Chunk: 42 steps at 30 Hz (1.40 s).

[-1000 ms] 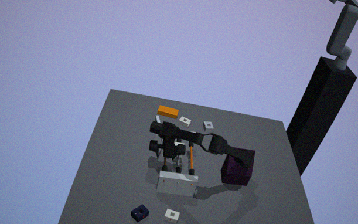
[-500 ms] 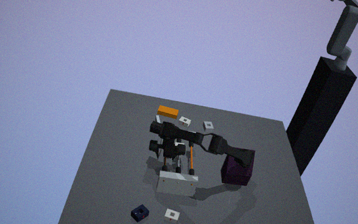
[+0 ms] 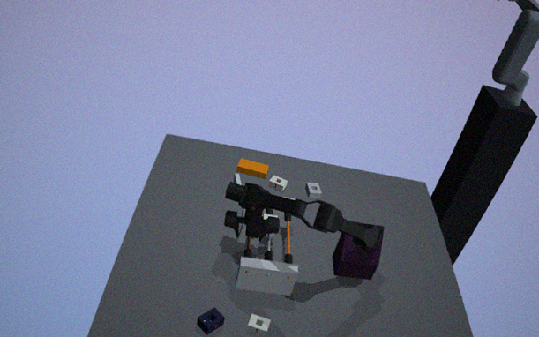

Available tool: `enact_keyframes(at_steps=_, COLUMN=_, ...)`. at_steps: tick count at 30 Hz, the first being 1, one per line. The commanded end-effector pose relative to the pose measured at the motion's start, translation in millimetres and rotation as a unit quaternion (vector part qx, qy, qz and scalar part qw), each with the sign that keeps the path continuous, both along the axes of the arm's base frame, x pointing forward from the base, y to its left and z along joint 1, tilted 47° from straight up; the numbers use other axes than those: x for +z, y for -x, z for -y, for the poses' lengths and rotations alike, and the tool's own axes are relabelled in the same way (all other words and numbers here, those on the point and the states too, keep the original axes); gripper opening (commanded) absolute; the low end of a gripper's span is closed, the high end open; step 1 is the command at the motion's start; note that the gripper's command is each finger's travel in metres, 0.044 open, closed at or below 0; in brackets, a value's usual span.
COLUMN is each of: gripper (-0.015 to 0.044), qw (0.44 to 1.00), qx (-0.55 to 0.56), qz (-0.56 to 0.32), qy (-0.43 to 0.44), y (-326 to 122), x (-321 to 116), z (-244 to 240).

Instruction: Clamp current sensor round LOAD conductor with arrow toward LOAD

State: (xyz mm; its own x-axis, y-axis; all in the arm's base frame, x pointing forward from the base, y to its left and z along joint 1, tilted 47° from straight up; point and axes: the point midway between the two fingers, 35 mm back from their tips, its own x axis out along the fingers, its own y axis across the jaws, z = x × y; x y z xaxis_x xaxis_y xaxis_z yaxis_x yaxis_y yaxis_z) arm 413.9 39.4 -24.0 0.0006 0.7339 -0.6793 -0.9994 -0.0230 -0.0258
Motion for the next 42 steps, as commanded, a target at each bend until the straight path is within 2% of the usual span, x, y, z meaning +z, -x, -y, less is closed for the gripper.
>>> enact_keyframes(at_steps=1, gripper=0.0, qw=1.0, qx=0.0, qz=0.0, qy=0.0, y=0, x=0, z=0)
enact_keyframes(at_steps=14, gripper=0.0, qw=1.0, qx=0.0, qz=0.0, qy=0.0, y=0, x=0, z=0)
enact_keyframes(at_steps=31, gripper=0.044, qw=1.0, qx=-0.011, qz=0.009, qy=0.001, y=0, x=2, z=4)
enact_keyframes(at_steps=35, gripper=0.044, qw=0.997, qx=-0.06, qz=0.055, qy=0.004, y=-1, x=11, z=20)
enact_keyframes(at_steps=42, gripper=0.044, qw=0.996, qx=-0.063, qz=0.057, qy=0.004, y=-2, x=9, z=18)
